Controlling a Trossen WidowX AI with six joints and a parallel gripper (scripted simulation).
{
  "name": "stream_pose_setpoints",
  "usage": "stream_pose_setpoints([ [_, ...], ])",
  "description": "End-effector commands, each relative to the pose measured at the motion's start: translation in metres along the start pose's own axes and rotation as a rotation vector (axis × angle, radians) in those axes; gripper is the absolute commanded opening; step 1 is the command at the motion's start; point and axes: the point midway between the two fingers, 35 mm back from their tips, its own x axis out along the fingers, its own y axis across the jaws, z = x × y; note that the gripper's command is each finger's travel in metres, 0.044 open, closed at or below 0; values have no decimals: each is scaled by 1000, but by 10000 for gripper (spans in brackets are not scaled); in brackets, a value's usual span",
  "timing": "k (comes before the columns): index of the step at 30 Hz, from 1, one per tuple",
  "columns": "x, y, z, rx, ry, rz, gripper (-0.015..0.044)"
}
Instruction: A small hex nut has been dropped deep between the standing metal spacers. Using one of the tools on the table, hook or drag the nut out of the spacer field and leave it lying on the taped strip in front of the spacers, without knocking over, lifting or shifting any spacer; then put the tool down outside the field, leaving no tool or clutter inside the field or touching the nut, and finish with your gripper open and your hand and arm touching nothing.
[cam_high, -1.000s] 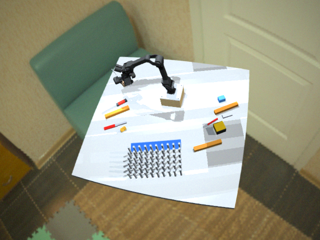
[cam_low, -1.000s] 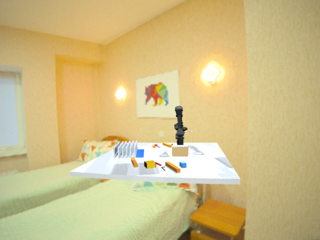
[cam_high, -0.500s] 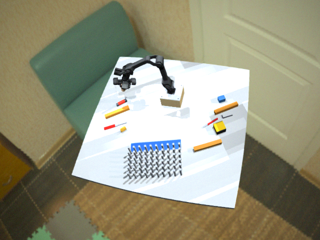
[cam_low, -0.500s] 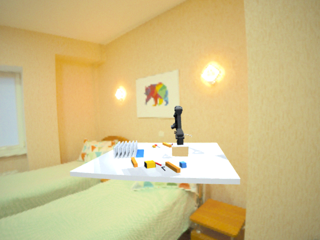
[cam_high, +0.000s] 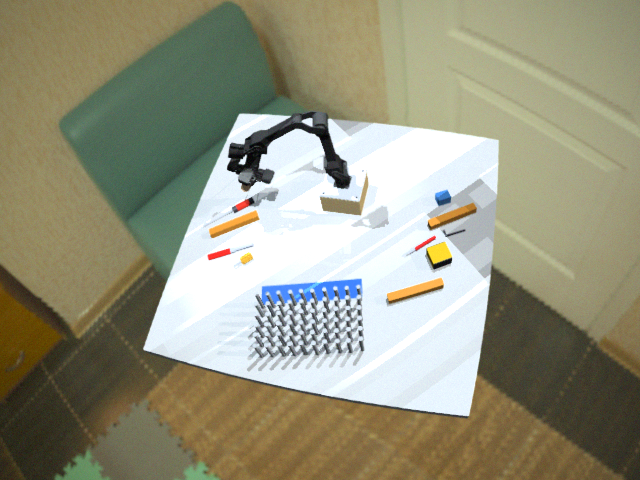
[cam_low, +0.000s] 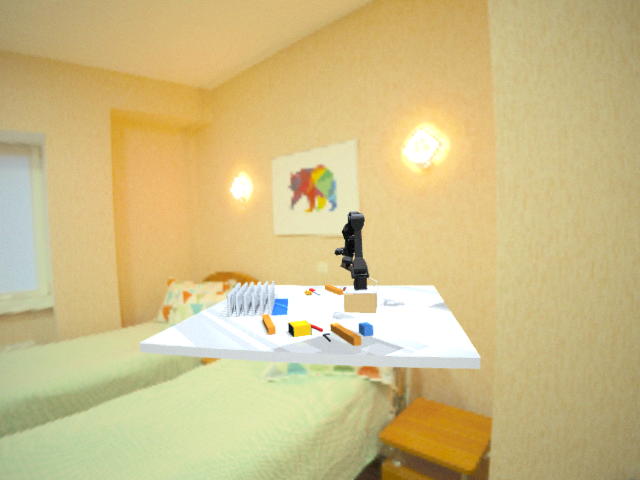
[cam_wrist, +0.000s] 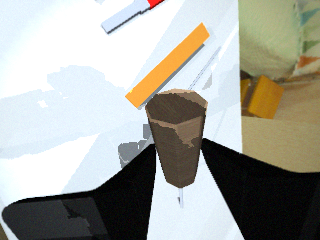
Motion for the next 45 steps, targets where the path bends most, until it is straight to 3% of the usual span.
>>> stream_pose_setpoints([
  [1,-4,5,11,106,-26,11,0],
  [24,-13,51,66,771,-76,194,0],
  [45,-28,99,107,1370,23,391,0],
])
